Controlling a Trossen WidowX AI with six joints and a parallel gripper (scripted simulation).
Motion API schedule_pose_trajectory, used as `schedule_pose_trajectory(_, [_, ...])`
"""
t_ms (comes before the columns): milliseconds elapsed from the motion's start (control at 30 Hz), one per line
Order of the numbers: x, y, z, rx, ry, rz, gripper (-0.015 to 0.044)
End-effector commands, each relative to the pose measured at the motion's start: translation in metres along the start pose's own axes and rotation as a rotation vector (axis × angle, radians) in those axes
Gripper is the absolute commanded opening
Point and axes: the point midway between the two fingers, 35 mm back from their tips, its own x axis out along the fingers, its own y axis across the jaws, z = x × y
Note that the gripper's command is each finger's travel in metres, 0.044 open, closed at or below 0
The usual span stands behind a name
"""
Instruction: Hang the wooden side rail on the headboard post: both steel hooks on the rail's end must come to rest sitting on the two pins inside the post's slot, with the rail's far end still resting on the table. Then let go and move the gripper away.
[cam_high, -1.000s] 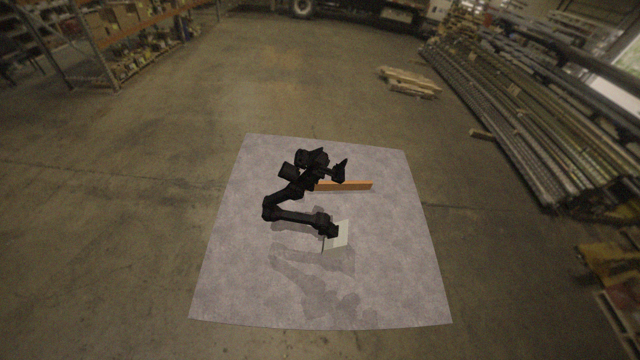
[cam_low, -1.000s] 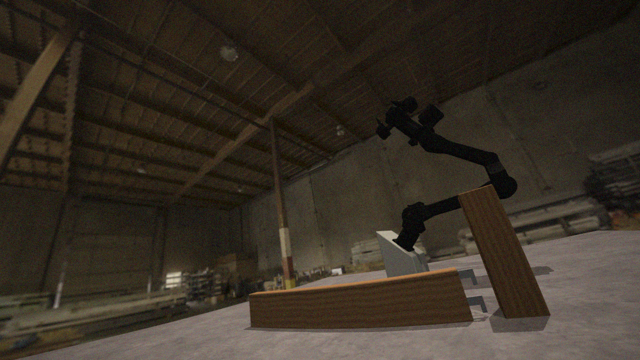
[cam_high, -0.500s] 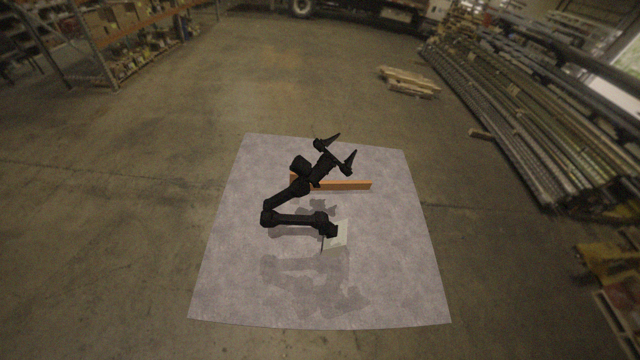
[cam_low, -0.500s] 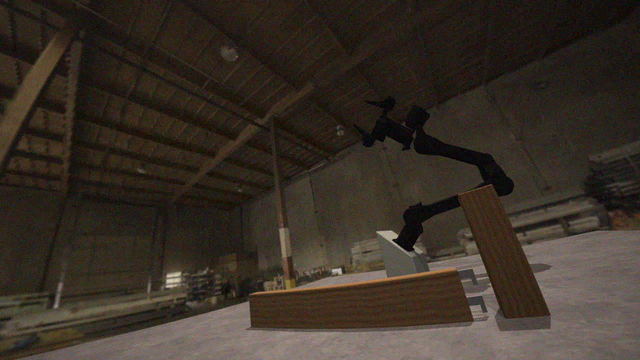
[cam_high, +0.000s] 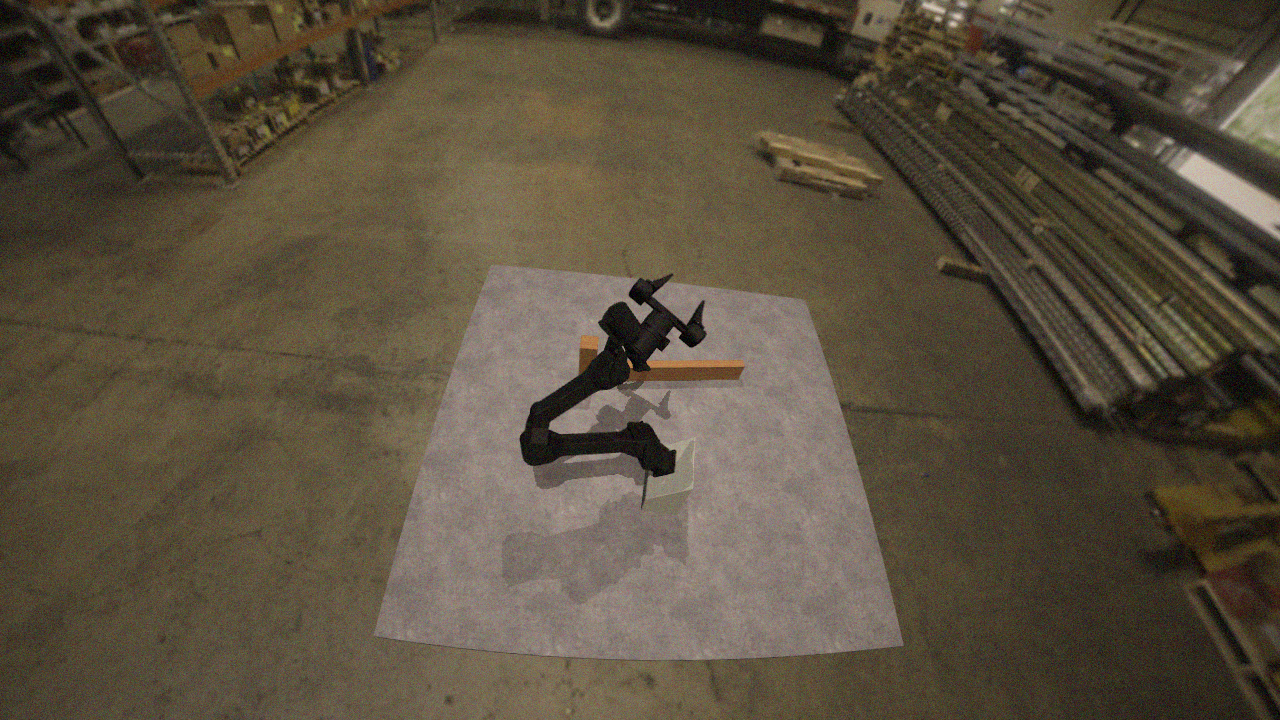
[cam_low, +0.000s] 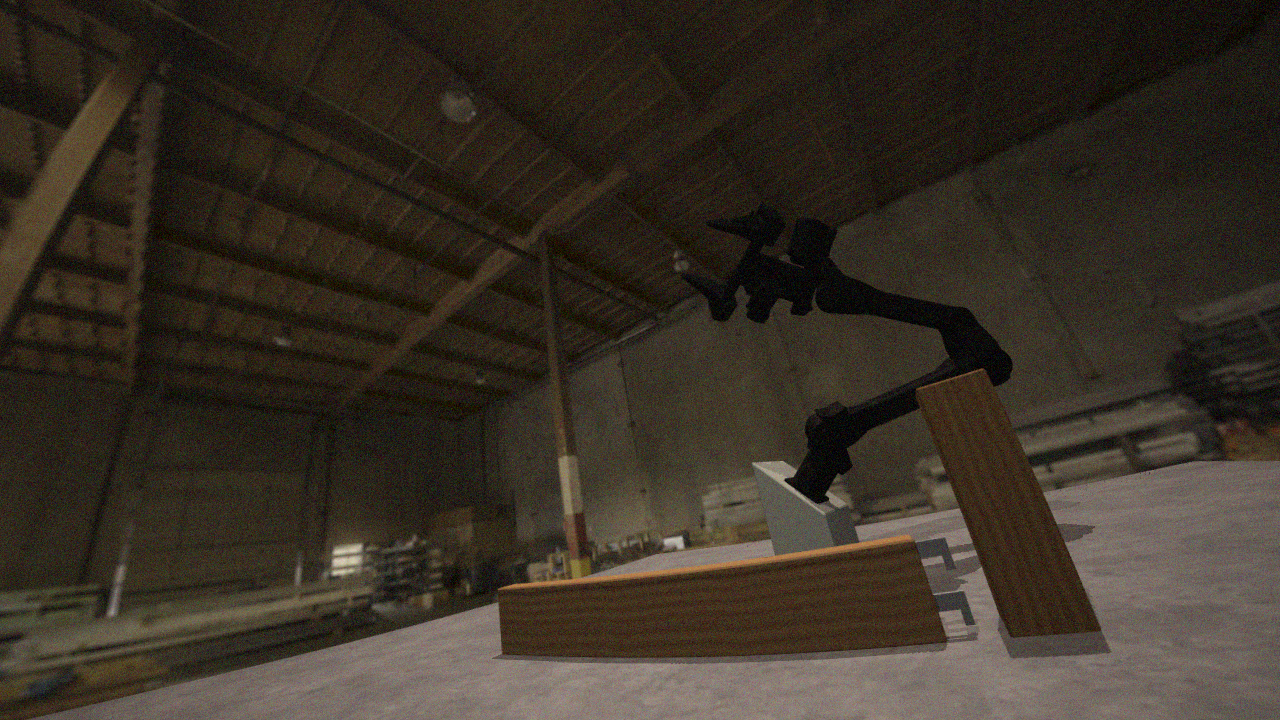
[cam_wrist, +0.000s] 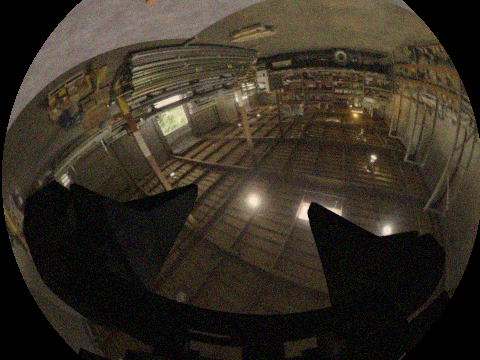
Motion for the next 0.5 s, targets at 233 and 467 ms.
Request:
schedule_pose_trajectory(233, [0.005, -0.002, 0.105, -0.198, -0.425, -0.111, 0.044])
schedule_pose_trajectory(467, [-0.012, -0.005, 0.169, -0.32, -0.686, -0.243, 0.044])
